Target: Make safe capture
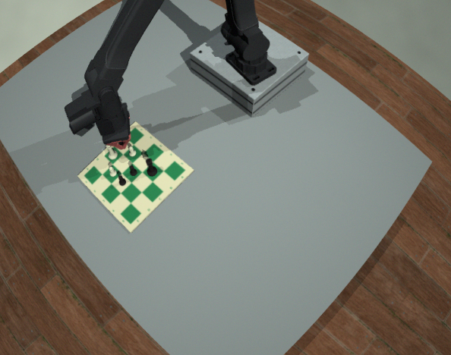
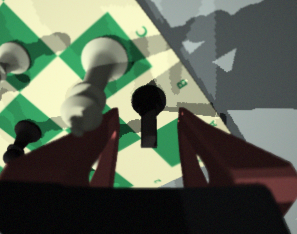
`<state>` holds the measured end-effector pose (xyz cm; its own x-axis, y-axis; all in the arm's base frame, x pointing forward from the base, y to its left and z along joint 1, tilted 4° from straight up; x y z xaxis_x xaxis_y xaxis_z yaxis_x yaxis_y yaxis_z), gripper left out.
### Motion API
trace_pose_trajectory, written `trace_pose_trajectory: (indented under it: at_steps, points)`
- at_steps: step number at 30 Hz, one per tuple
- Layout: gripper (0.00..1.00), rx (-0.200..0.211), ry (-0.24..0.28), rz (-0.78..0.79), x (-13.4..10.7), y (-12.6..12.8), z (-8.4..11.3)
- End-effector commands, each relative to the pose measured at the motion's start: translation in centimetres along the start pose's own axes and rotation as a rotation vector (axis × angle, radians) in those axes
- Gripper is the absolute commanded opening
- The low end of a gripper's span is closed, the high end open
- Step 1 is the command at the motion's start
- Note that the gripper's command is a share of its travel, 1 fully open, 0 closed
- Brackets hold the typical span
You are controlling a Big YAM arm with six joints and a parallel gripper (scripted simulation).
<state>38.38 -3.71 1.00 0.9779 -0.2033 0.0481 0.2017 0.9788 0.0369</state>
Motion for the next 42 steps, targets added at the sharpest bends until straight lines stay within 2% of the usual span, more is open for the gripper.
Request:
trace_pose_trajectory:
  at_steps: [1,26,27,42]
  points:
    - [0.36,0.008,-0.046,-0.004,1.30,0.53,0.78]
    - [0.36,0.008,-0.046,-0.004,1.30,0.53,0.78]
    - [0.00,0.008,-0.046,-0.004,1.30,0.53,0.78]
    - [0.00,0.008,-0.046,-0.004,1.30,0.53,0.78]
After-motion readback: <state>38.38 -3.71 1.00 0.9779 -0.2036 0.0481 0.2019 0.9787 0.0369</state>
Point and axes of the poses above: the point where the finger pads meet when closed, its own z axis back along the fingers, its own y axis across the jaws, x = y × z, the point moved 5 cm from there along z, back along the fingers, and after that the axes turned 14 degrees about z, right-handed, at the moved point
